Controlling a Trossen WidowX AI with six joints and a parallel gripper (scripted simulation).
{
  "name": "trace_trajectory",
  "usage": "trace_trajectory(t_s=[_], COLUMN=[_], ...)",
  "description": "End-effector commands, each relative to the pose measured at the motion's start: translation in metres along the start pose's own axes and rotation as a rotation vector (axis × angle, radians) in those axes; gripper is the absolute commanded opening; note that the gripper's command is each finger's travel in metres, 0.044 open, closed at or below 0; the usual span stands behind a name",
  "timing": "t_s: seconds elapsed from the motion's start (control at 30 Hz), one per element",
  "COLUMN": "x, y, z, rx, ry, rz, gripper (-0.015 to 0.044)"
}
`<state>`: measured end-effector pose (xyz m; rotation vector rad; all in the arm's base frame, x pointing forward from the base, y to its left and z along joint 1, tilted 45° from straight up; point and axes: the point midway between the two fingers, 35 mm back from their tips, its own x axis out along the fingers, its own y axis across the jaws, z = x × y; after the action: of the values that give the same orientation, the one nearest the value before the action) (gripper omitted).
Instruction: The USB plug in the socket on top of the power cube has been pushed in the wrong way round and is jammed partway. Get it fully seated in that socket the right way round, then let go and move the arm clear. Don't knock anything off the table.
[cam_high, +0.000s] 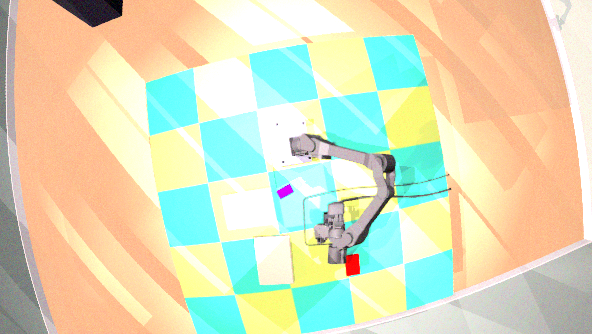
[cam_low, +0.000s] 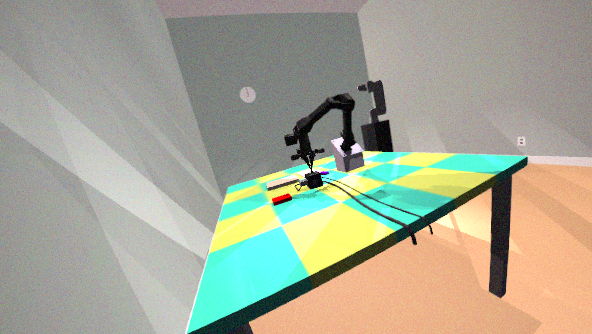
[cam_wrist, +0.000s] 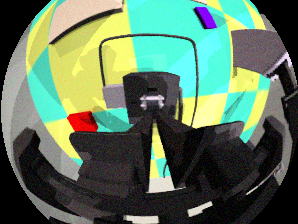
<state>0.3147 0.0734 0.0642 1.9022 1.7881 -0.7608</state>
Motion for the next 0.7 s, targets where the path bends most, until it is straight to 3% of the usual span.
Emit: trace_trajectory(t_s=[0.0, 0.67], x=[0.0009, 0.0033], y=[0.0000, 0.0000], z=[-0.0004, -0.0002], rx=[0.004, 0.004], ry=[0.005, 0.005], rz=[0.000, 0.000], gripper=[0.0000, 0.0000])
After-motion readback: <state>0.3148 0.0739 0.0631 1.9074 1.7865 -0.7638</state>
